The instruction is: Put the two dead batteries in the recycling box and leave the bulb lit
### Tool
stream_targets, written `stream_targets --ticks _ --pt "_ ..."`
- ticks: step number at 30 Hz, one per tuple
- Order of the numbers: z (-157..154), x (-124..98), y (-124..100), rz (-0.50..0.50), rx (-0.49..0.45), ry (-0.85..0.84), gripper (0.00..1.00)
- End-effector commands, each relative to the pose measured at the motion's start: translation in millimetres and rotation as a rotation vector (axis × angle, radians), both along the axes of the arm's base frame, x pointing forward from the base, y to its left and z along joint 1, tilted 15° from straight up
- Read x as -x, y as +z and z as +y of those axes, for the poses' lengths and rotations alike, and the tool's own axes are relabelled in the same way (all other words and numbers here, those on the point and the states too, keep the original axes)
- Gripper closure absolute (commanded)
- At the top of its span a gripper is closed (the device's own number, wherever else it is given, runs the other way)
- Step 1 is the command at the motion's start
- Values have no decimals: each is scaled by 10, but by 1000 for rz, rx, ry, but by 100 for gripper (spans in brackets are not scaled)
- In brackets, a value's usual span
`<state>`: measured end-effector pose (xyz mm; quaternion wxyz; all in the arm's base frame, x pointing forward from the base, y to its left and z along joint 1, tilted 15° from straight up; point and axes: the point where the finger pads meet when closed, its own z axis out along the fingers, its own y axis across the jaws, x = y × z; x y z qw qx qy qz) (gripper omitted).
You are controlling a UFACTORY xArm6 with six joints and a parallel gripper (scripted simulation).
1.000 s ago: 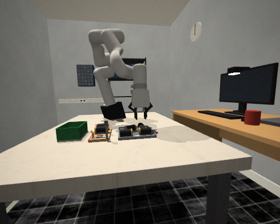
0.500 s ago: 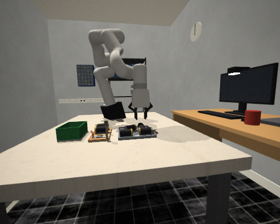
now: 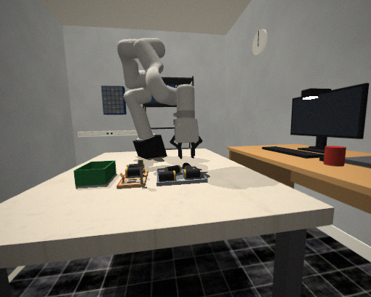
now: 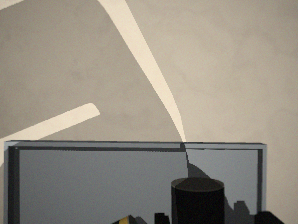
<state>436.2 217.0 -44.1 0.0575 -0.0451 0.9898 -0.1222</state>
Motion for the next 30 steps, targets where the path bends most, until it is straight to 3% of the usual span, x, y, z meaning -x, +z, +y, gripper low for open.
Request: stream_targets --ticks 1,9,18,30 --pt "12 -13 15 -4 -2 1 49" --pt "10 -14 7 -4 -2 1 49" --pt "-65 -55 -299 -4 -2 1 49" --pt "-80 -63 -362 -3 -2 1 49"
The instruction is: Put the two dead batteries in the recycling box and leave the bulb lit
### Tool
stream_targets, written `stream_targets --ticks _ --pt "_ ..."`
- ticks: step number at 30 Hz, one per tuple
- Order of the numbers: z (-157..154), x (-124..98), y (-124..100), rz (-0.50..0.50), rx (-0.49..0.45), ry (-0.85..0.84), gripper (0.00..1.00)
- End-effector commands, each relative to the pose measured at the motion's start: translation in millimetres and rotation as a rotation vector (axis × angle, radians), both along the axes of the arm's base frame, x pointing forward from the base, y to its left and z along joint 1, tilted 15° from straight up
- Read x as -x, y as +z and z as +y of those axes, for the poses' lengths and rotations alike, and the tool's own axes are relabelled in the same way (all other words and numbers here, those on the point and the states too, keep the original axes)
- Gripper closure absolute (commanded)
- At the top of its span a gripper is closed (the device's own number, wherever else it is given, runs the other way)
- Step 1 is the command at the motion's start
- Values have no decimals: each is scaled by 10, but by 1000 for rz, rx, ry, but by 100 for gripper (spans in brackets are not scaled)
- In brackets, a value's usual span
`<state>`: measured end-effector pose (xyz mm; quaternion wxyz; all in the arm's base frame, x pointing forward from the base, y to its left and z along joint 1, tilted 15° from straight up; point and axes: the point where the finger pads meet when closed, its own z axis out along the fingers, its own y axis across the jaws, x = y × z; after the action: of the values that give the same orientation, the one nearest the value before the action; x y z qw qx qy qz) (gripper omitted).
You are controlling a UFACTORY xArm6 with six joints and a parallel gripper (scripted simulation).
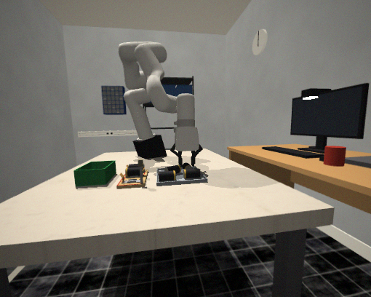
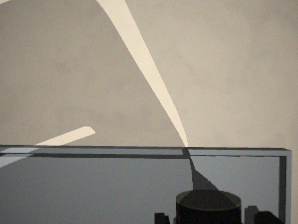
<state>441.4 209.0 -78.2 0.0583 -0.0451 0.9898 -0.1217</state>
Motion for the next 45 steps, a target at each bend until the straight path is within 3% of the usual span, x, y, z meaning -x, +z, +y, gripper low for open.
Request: stream_targets --ticks 1,14,15,45 --pt "-4 -14 -38 -2 -1 0 49" --pt "-14 -19 -77 -2 -1 0 49" --pt "-14 -19 -77 -2 -1 0 72" --pt "-14 -19 -77 -2 -1 0 72"
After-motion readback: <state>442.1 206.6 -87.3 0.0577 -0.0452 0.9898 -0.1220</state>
